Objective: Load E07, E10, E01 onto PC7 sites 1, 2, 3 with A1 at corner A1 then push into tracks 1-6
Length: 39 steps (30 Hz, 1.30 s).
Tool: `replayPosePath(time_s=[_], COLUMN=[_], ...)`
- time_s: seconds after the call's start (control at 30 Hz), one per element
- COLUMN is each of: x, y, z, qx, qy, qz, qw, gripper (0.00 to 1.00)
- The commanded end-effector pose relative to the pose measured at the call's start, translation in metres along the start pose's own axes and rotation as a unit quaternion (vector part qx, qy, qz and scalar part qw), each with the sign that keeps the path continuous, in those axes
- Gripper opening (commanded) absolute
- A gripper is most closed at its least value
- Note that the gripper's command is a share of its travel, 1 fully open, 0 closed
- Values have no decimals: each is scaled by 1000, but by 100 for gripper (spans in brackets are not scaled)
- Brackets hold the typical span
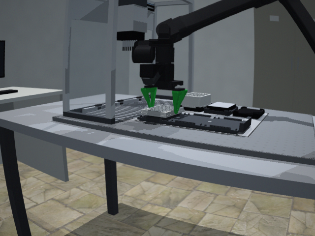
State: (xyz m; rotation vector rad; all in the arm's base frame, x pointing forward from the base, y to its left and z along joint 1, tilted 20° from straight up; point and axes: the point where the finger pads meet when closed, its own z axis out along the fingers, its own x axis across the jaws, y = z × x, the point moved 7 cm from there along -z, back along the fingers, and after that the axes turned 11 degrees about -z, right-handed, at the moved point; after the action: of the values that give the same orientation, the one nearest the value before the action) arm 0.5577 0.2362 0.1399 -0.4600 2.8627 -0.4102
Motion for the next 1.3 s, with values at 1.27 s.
replayPosePath(time_s=[1.27], x=[-5], y=[0], z=[4], qx=[-3], qy=[-10], qz=[-3], qw=[1000], gripper=[0])
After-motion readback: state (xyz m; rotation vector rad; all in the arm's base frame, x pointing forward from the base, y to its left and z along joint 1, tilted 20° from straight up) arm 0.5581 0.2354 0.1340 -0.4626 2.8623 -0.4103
